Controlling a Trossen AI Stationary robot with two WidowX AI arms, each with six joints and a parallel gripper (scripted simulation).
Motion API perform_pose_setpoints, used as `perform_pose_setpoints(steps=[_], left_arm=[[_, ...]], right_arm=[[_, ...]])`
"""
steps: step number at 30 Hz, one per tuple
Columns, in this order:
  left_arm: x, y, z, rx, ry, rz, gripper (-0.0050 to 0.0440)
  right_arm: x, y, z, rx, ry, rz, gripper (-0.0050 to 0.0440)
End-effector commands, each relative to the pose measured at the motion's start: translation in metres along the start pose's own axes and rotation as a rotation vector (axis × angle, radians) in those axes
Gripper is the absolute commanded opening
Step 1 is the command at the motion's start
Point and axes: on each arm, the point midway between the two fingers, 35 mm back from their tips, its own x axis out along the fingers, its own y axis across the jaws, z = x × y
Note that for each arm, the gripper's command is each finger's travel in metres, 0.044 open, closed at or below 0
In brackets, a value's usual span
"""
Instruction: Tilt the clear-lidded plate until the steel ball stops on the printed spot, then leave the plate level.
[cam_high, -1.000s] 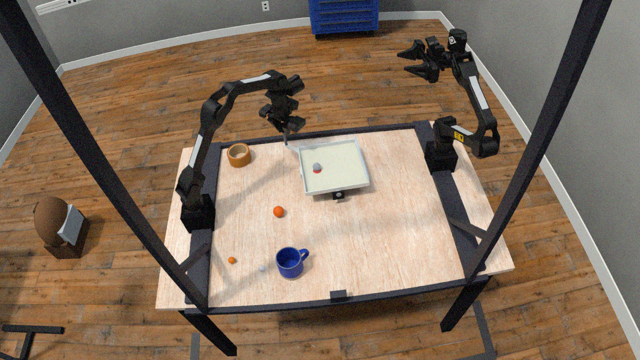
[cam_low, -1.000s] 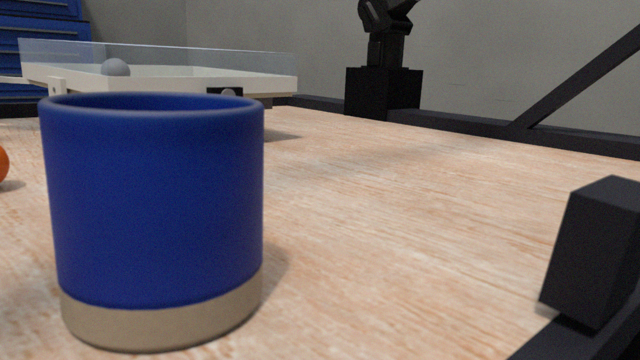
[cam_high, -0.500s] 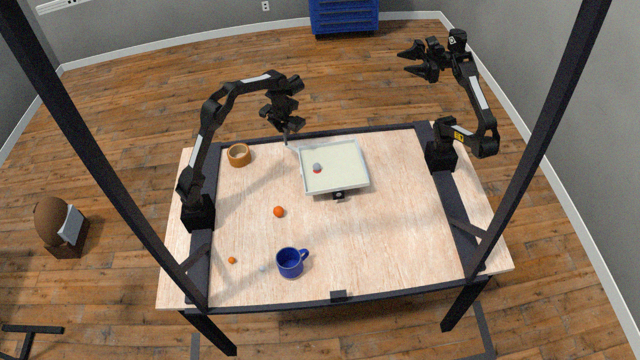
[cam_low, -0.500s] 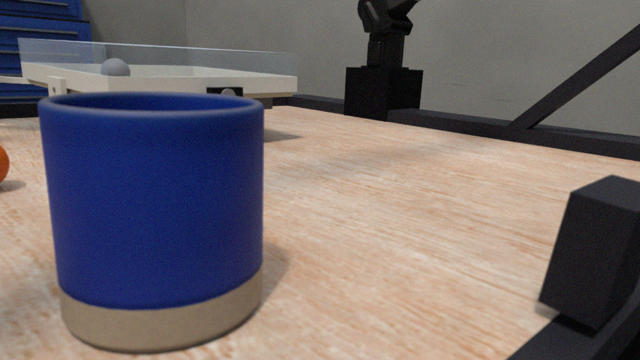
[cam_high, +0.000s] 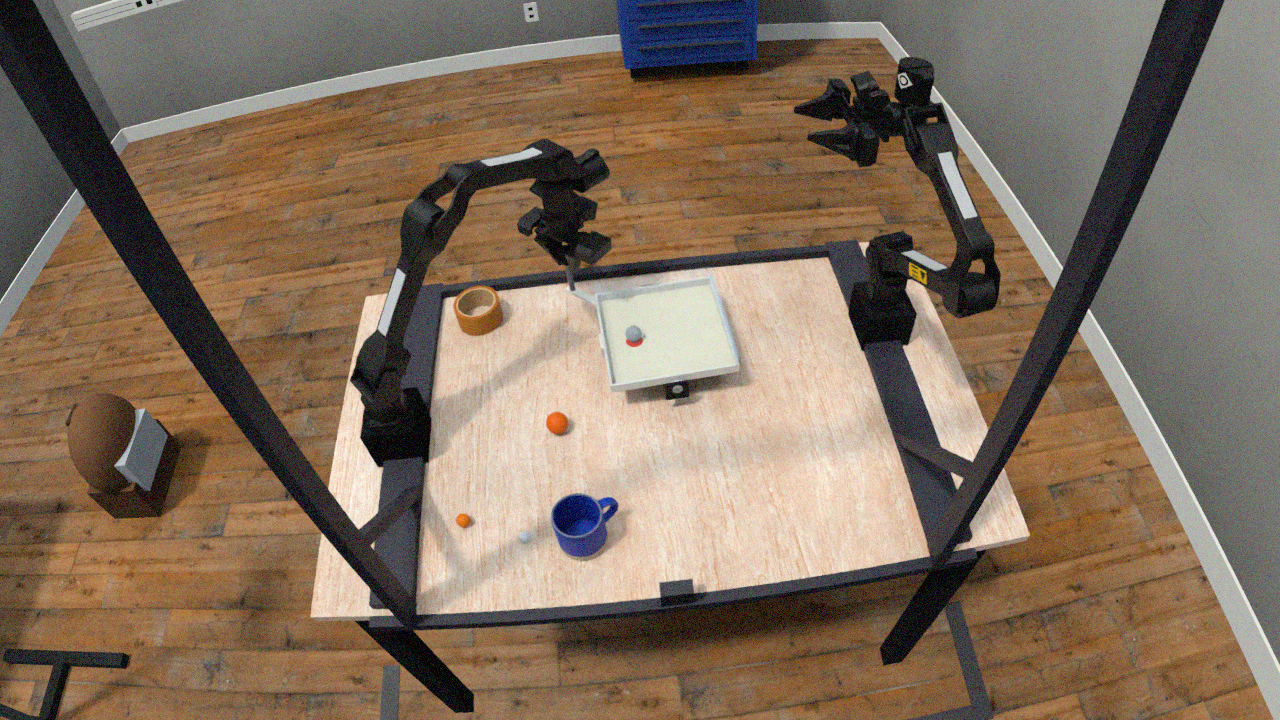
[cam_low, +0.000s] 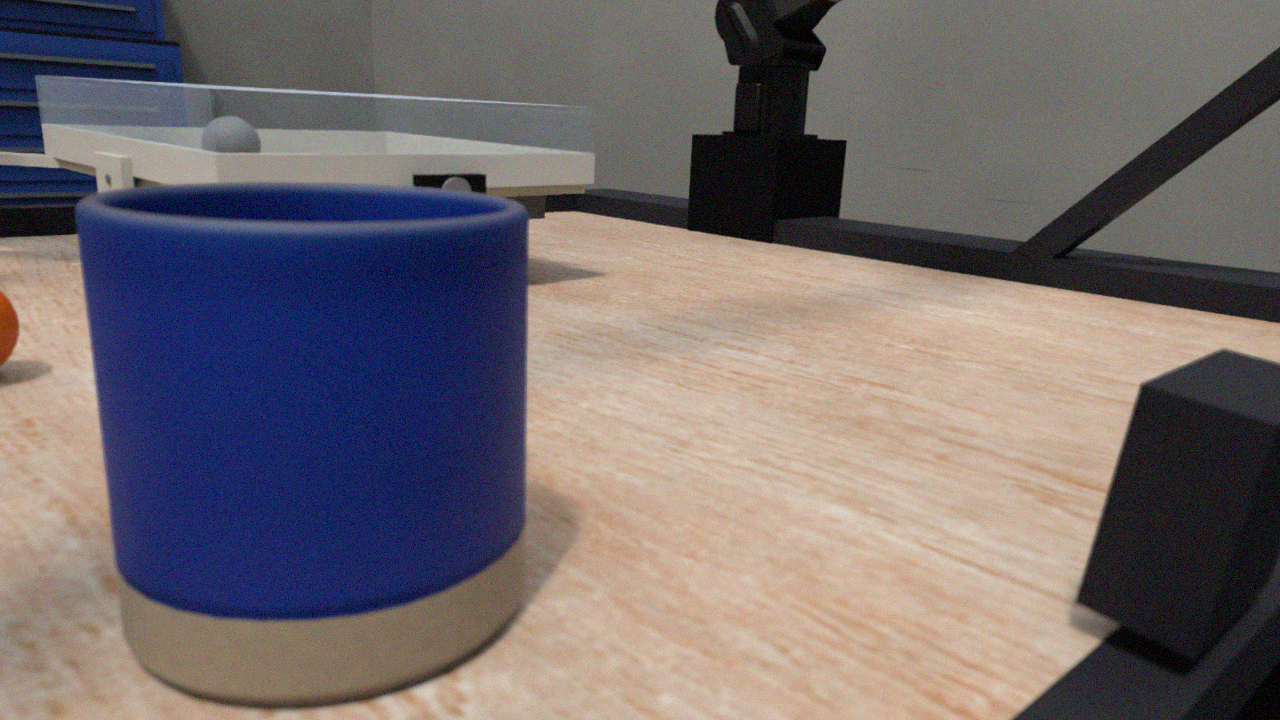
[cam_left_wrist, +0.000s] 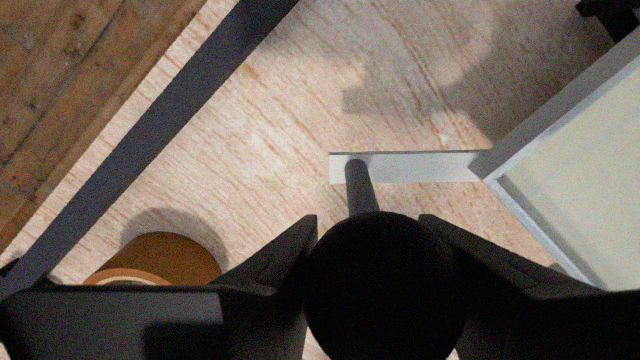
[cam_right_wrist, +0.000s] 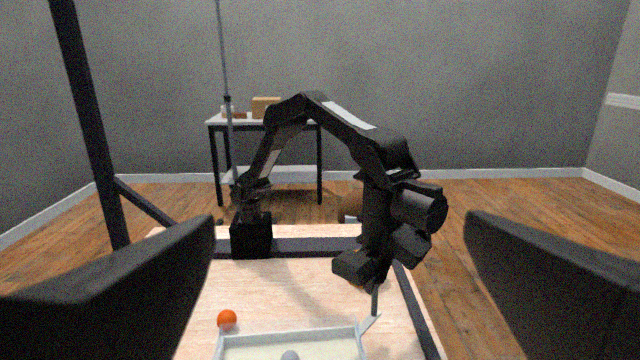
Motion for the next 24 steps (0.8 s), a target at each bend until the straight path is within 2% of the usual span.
perform_pose_setpoints(steps=[1, 13, 17, 24], left_arm=[[-0.021, -0.001, 0.008, -0.005, -0.057, -0.013, -0.005], [-0.022, -0.002, 0.008, -0.004, -0.06, -0.014, -0.005], [-0.005, 0.003, 0.004, -0.004, -0.027, -0.008, -0.005], [-0.006, 0.004, 0.006, -0.006, -0.034, -0.008, -0.005]], right_arm=[[0.0, -0.002, 0.001, -0.003, 0.0, -0.002, 0.04], [0.0, -0.002, 0.001, -0.003, 0.0, -0.002, 0.04], [0.0, -0.002, 0.001, -0.003, 0.0, -0.002, 0.04], [0.0, -0.002, 0.001, -0.003, 0.0, -0.002, 0.04]])
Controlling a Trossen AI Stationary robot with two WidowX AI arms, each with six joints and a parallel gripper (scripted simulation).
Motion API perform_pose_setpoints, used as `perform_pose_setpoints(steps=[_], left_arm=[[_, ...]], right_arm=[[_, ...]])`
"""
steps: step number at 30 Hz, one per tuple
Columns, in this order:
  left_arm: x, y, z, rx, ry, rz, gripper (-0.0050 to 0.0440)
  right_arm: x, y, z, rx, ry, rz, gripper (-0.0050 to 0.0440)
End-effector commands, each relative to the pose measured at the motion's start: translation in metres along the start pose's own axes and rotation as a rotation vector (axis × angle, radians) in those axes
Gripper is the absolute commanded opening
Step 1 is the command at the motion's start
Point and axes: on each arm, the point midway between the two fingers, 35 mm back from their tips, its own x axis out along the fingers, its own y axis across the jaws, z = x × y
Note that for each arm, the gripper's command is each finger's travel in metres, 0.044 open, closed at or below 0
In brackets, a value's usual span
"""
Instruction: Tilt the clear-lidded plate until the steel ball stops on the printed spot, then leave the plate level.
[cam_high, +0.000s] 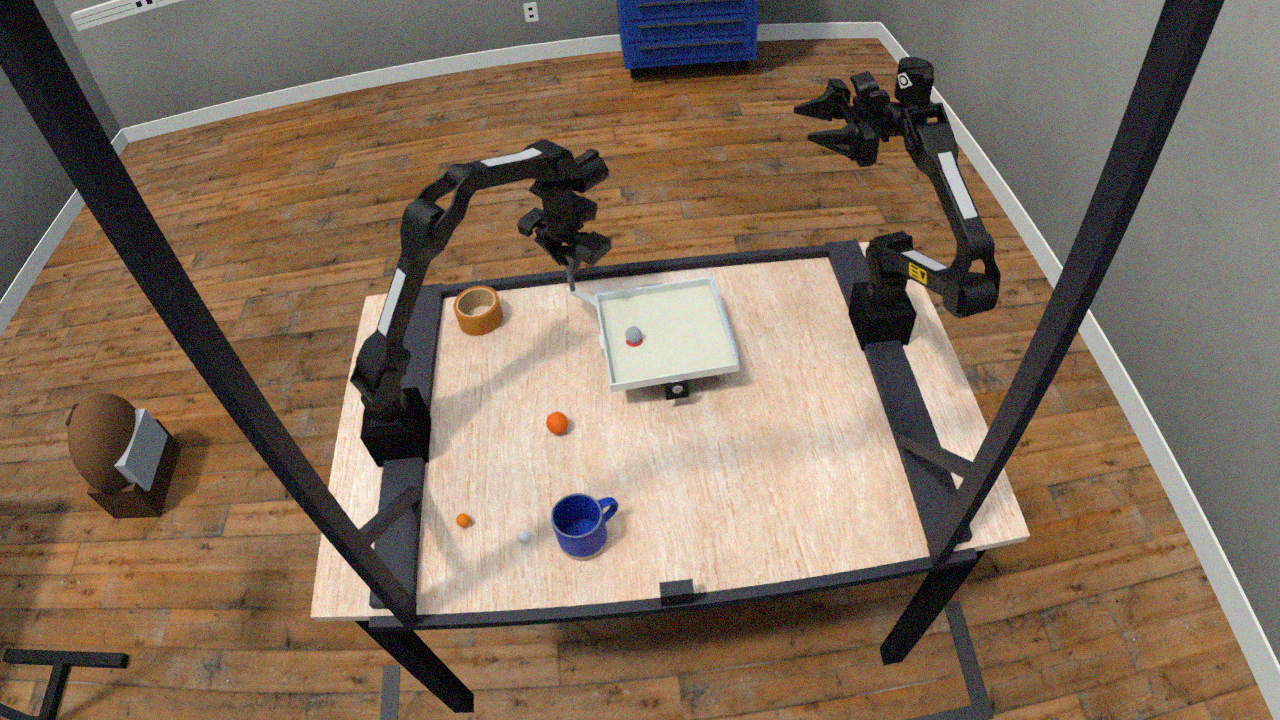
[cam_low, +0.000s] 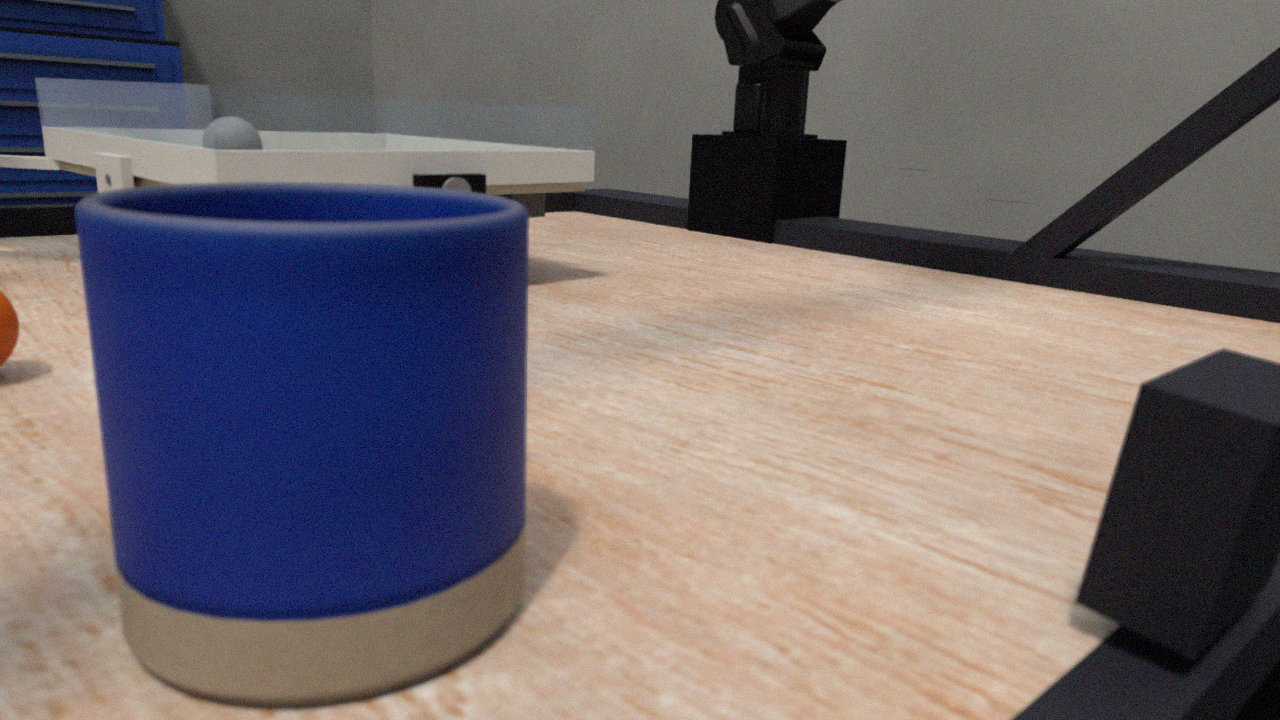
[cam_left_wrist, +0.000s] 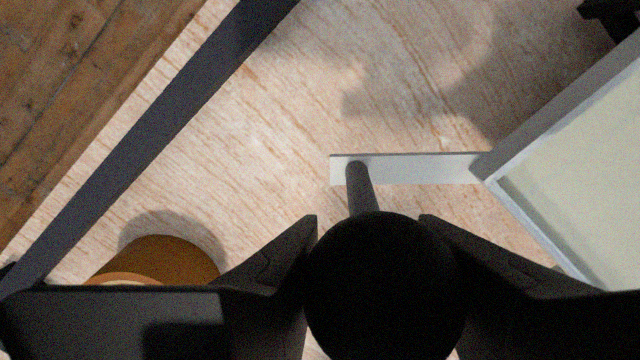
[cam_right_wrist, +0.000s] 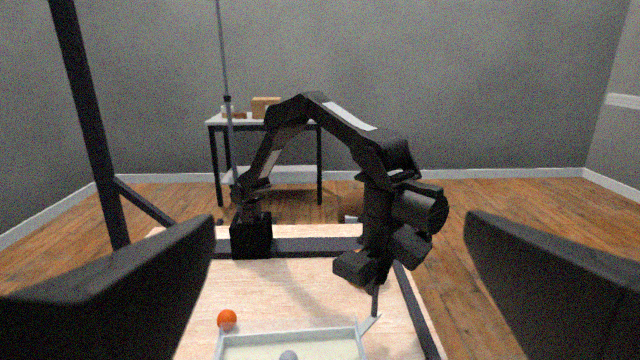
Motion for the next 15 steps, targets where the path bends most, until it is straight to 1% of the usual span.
perform_pose_setpoints(steps=[1, 15], left_arm=[[-0.0229, -0.0002, 0.0078, -0.003, -0.068, -0.005, -0.005], [-0.0245, -0.0005, 0.0079, -0.004, -0.069, -0.005, -0.005]], right_arm=[[0.0, -0.002, 0.0015, -0.003, 0.0, -0.002, 0.04], [0.0, -0.002, 0.0015, -0.003, 0.0, -0.002, 0.04]])
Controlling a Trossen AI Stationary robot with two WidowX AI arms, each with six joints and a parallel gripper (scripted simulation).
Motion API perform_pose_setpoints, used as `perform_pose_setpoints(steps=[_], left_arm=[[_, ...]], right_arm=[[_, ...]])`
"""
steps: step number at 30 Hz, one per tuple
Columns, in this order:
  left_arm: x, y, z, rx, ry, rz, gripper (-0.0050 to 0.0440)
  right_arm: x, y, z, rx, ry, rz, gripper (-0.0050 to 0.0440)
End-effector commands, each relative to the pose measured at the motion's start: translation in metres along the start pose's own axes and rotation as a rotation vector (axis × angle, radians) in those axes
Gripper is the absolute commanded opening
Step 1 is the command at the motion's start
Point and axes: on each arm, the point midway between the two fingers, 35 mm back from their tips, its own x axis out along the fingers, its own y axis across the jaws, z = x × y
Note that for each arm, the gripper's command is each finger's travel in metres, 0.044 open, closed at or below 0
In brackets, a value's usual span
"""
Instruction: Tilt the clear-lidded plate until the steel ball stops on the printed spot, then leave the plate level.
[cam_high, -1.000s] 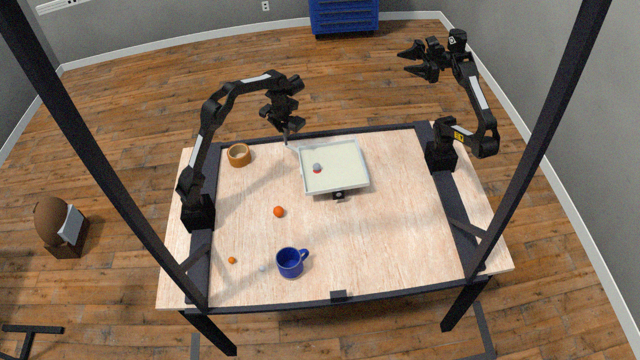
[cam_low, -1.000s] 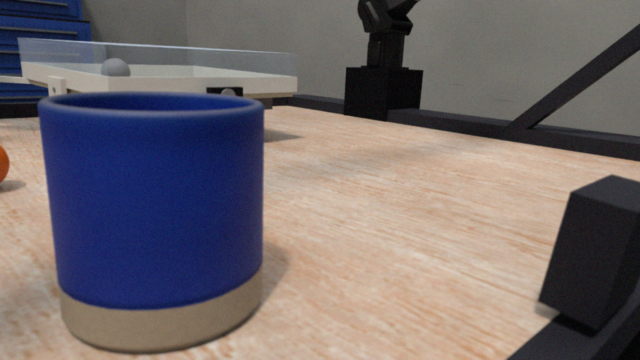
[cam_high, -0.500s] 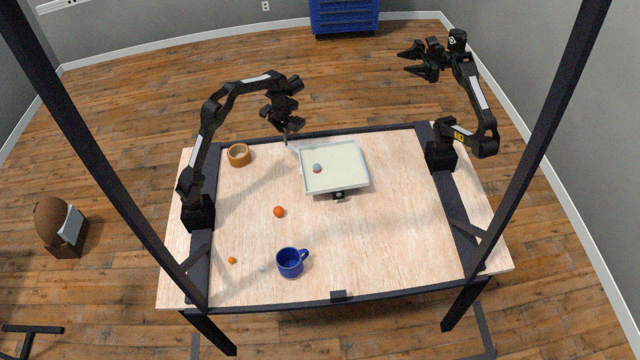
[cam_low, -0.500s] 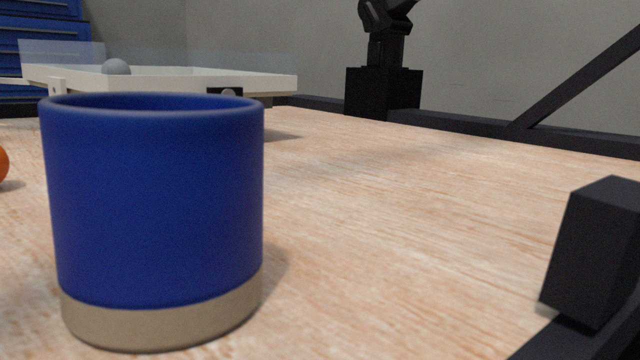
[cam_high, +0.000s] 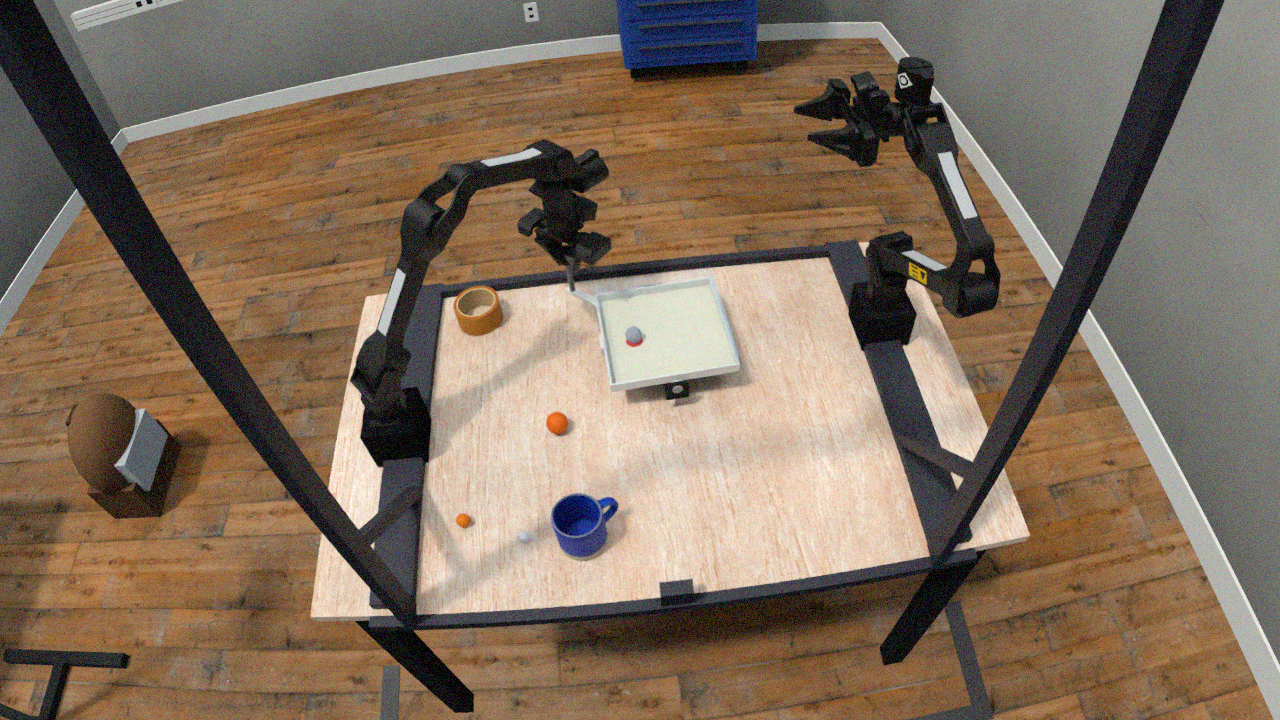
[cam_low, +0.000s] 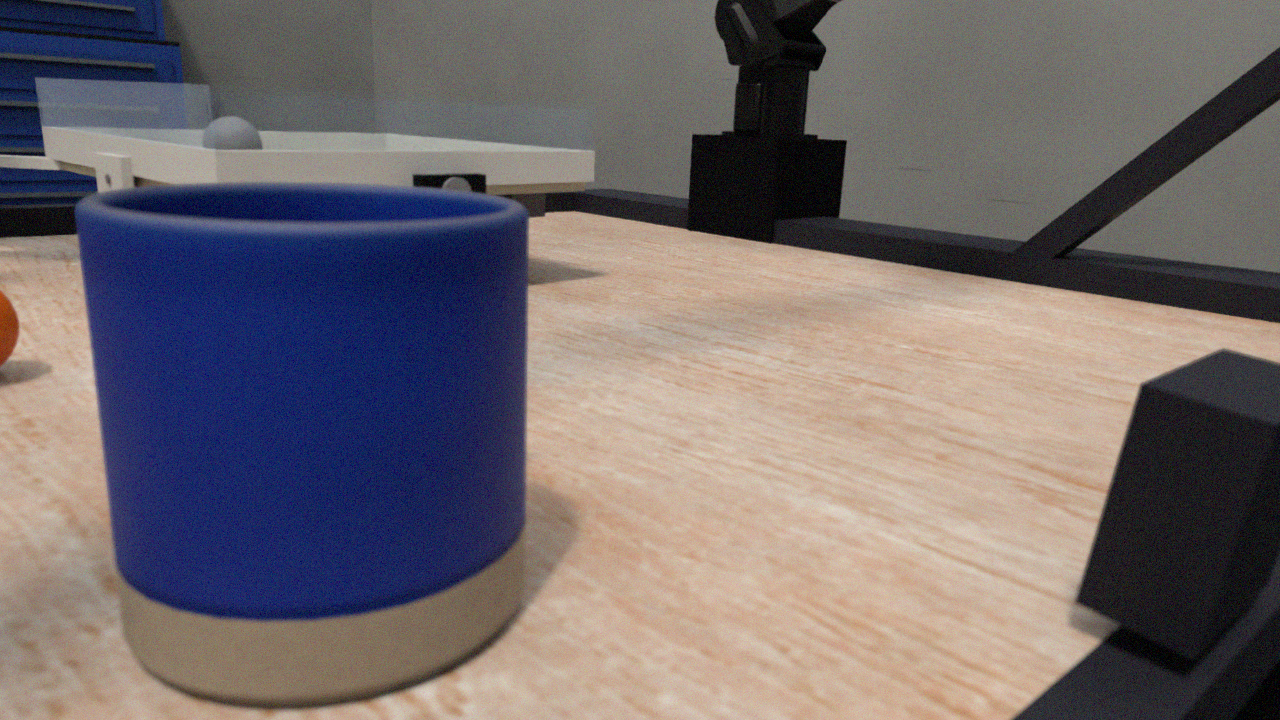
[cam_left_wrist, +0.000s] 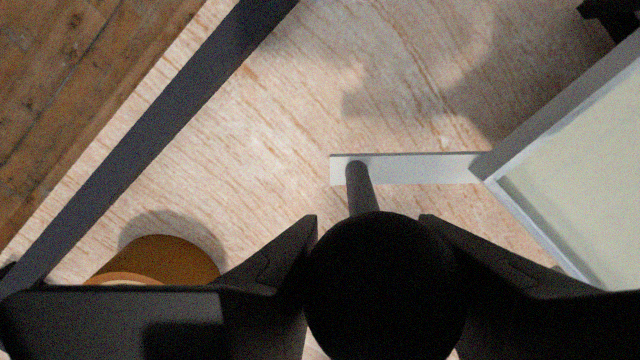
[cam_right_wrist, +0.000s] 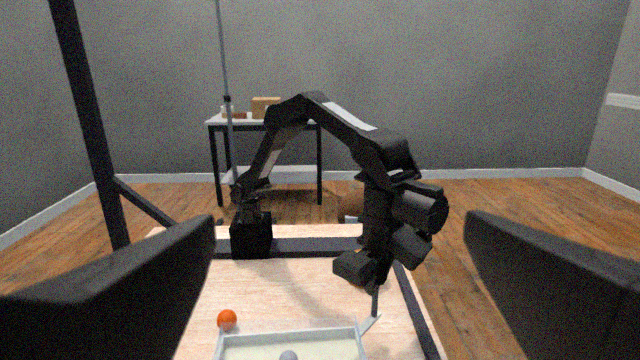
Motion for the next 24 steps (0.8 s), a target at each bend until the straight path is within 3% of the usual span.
perform_pose_setpoints(steps=[1, 24], left_arm=[[-0.0245, -0.0005, 0.008, -0.004, -0.069, -0.005, -0.005], [-0.0247, -0.0005, 0.008, -0.004, -0.069, -0.005, -0.005]], right_arm=[[0.0, -0.002, 0.0015, -0.003, 0.0, -0.002, 0.04], [0.0, -0.002, 0.0015, -0.003, 0.0, -0.002, 0.04]])
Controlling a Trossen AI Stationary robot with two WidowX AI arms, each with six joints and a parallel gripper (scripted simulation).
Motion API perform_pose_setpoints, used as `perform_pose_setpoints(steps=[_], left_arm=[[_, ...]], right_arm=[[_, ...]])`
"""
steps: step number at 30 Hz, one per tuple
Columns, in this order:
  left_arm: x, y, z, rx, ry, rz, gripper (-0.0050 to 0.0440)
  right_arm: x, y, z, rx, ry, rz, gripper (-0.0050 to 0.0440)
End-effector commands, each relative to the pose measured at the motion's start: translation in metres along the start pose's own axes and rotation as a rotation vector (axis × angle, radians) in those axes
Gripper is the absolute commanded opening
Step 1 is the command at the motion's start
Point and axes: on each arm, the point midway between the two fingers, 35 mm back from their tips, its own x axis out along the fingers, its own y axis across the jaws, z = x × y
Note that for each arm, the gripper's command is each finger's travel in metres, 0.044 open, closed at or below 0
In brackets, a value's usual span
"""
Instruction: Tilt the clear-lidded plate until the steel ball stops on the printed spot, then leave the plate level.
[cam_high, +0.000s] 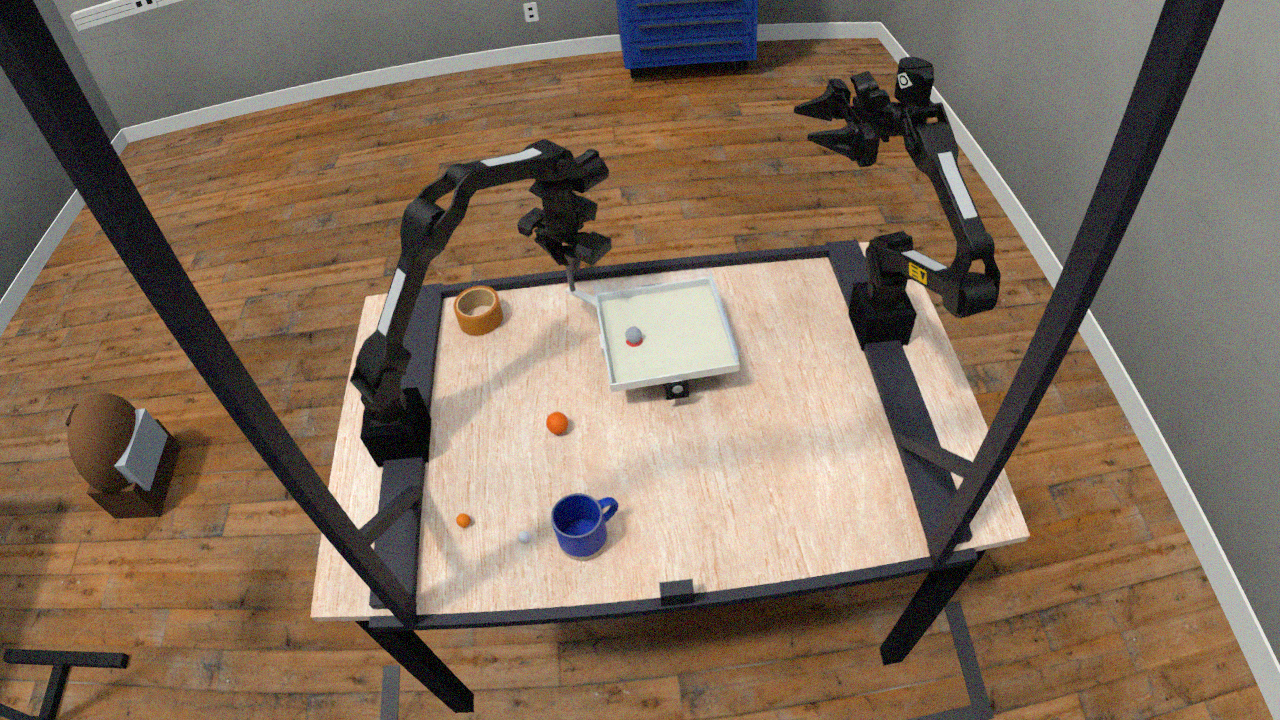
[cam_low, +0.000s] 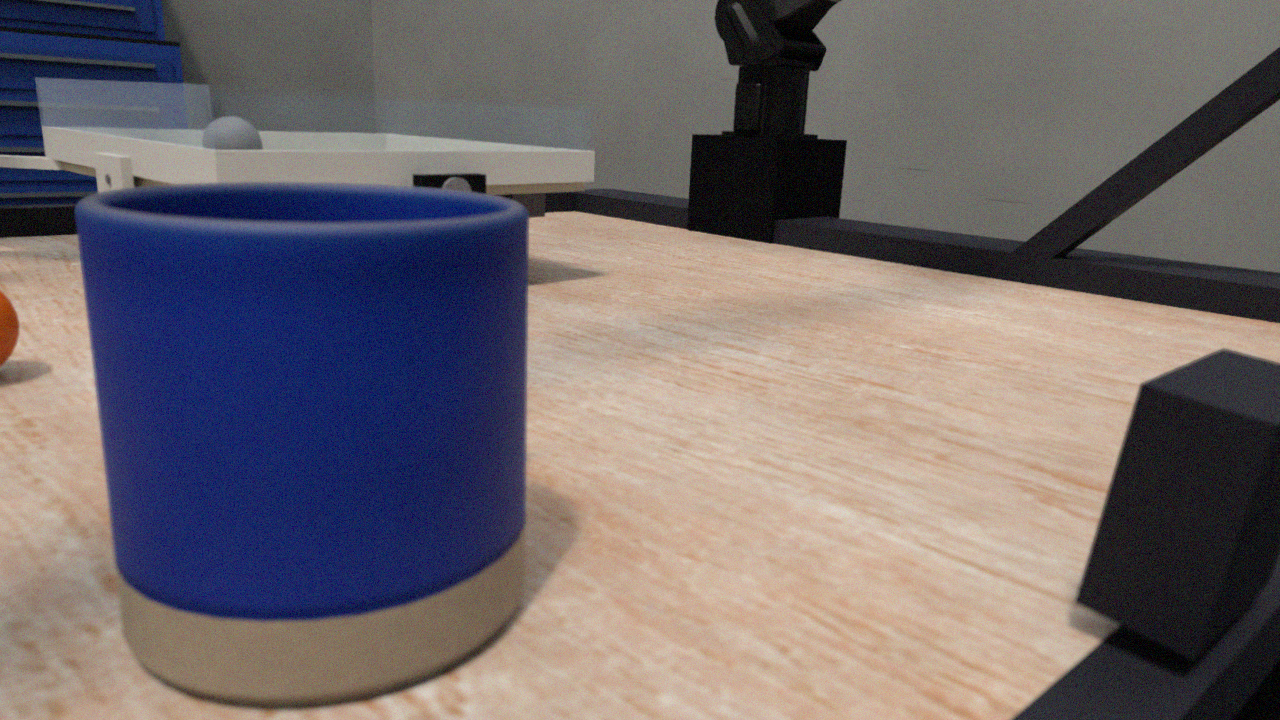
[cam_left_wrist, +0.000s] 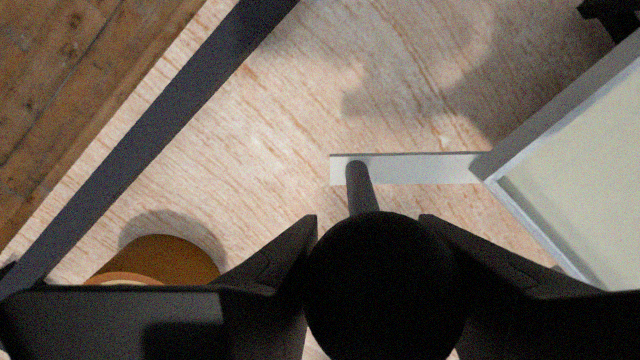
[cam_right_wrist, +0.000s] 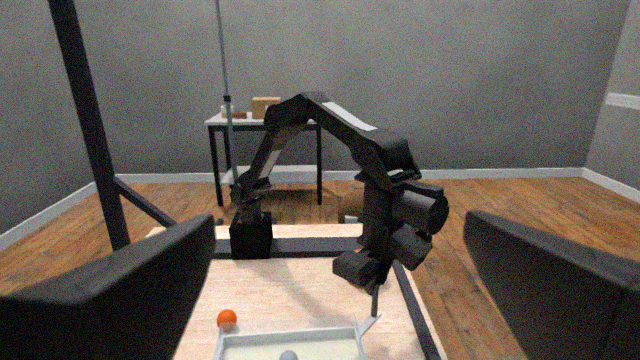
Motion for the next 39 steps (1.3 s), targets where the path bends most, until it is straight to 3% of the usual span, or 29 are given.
perform_pose_setpoints(steps=[1, 15, 16, 39], left_arm=[[-0.0247, -0.0005, 0.008, -0.004, -0.07, -0.005, -0.005], [-0.0247, -0.0005, 0.008, -0.004, -0.07, -0.005, -0.005], [-0.0247, -0.0005, 0.008, -0.004, -0.07, -0.005, 0.027], [-0.0247, -0.0008, 0.008, -0.003, -0.07, -0.007, 0.027]], right_arm=[[0.0, -0.002, 0.0015, -0.003, 0.0, -0.002, 0.04], [0.0, -0.002, 0.0015, -0.003, 0.0, -0.002, 0.04], [0.0, -0.002, 0.0015, -0.003, 0.0, -0.002, 0.04], [0.0, -0.002, 0.0015, -0.003, 0.0, -0.002, 0.04]])
